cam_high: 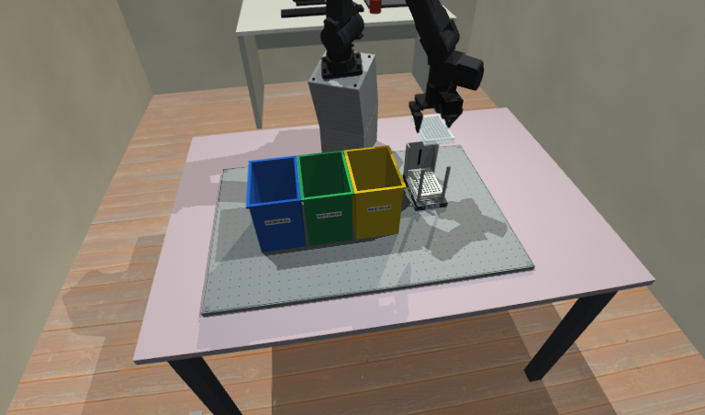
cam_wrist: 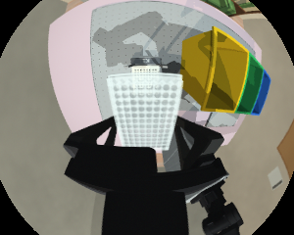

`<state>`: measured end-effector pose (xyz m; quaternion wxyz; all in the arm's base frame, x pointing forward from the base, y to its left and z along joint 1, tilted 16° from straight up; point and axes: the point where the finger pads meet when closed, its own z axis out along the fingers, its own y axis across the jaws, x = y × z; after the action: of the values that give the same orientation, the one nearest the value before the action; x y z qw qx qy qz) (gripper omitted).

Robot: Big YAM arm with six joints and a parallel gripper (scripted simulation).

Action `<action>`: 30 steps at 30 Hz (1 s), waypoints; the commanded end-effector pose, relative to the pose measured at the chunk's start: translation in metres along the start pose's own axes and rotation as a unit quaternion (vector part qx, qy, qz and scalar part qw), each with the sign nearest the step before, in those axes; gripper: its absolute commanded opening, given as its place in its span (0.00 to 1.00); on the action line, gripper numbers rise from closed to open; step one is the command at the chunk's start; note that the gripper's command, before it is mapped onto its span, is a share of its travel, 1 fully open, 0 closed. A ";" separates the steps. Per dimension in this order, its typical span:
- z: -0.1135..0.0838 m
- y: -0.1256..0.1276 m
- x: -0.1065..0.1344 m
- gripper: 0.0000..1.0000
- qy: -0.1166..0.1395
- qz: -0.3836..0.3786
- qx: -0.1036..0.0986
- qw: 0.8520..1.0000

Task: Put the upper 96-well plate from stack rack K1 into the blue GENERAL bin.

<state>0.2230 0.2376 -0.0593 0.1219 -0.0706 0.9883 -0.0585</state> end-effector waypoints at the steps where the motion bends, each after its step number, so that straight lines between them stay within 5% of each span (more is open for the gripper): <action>1: -0.005 0.006 -0.008 0.00 -0.006 0.003 -0.006 1.000; 30: -0.004 -0.083 -0.021 0.00 -0.010 0.008 -0.006 1.000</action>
<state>0.2442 0.1639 -0.0470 0.1197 -0.0561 0.9894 -0.0601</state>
